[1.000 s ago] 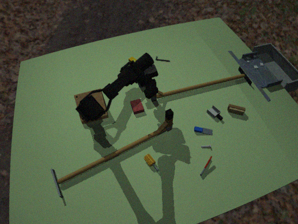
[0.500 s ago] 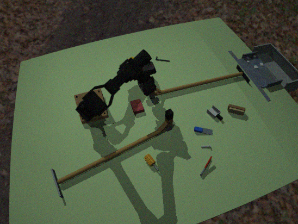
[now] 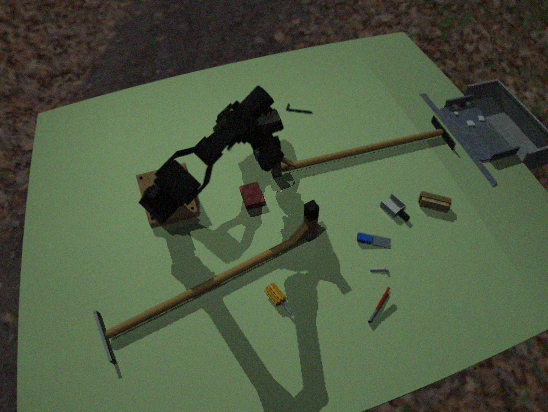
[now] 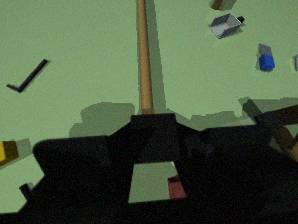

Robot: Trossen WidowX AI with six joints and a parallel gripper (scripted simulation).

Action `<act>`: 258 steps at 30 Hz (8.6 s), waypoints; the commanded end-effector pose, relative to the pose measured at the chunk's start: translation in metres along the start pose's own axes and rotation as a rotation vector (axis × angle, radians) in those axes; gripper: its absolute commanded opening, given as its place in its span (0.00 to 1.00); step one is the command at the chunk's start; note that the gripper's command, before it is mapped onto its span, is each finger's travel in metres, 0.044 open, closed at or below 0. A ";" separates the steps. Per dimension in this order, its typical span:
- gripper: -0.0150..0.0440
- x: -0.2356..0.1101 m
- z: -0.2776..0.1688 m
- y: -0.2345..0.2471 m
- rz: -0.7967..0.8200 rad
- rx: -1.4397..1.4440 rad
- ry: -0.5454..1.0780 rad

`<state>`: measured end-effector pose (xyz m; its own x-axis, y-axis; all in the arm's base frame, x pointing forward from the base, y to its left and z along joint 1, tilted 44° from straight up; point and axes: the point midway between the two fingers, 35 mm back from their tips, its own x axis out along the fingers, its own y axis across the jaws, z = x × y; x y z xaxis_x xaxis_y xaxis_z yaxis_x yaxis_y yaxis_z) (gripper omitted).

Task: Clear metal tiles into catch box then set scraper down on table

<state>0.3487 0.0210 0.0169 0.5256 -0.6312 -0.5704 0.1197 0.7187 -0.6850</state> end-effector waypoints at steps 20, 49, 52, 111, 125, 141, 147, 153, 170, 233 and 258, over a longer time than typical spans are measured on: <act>0.25 0.004 0.012 0.018 0.015 -0.009 -0.008; 0.25 0.032 0.048 0.011 0.019 -0.013 -0.011; 0.25 0.033 0.049 0.010 0.019 -0.014 -0.011; 0.25 0.064 0.097 0.019 0.018 -0.011 -0.014; 0.25 0.072 0.109 0.020 0.018 -0.010 -0.014; 0.25 0.082 0.124 0.020 0.018 -0.010 -0.015; 0.25 0.085 0.129 0.020 0.018 -0.009 -0.015; 0.25 0.089 0.134 0.020 0.018 -0.009 -0.016; 0.25 0.100 0.148 0.019 0.017 -0.009 -0.017; 0.25 0.110 0.158 0.020 0.015 -0.012 -0.014; 0.25 0.093 0.143 0.024 0.018 -0.011 -0.012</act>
<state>0.5227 0.0135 0.0086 0.5242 -0.6222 -0.5814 0.1020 0.7237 -0.6825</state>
